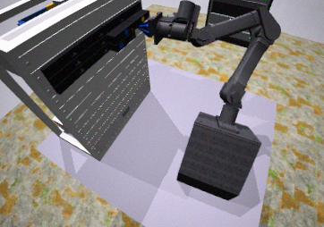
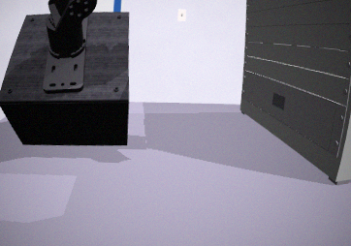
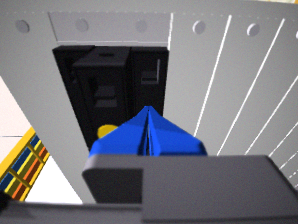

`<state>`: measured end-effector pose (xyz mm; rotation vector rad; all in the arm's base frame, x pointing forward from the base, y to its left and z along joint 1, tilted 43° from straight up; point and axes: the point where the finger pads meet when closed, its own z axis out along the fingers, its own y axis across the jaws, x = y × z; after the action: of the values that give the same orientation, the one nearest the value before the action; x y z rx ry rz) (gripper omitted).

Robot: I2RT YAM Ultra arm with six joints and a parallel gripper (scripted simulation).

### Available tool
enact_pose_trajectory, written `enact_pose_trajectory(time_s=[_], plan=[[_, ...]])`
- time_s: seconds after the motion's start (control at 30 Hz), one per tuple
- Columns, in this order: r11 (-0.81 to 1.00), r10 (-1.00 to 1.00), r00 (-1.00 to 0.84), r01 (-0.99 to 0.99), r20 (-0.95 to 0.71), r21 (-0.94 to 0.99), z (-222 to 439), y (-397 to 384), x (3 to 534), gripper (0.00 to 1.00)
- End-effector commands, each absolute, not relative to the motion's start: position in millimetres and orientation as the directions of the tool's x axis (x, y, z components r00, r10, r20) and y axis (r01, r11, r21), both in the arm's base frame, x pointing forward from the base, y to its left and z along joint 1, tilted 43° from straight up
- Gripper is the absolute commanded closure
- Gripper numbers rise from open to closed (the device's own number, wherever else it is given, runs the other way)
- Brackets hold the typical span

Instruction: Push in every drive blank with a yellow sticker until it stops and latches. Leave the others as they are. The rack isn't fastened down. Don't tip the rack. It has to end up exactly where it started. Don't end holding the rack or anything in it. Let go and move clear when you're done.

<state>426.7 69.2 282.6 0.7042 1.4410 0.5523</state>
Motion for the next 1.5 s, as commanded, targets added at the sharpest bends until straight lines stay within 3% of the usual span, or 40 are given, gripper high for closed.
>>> enact_pose_trajectory(time_s=[0.0, 1.2, 1.47], plan=[[0.678, 0.730, 0.096, 0.022, -0.676, 0.735, 303, 74, 434, 1.00], [0.678, 0.730, 0.095, 0.021, -0.676, 0.735, 303, 74, 437, 1.00], [0.680, 0.728, 0.090, 0.025, -0.679, 0.733, 297, 75, 415, 1.00]])
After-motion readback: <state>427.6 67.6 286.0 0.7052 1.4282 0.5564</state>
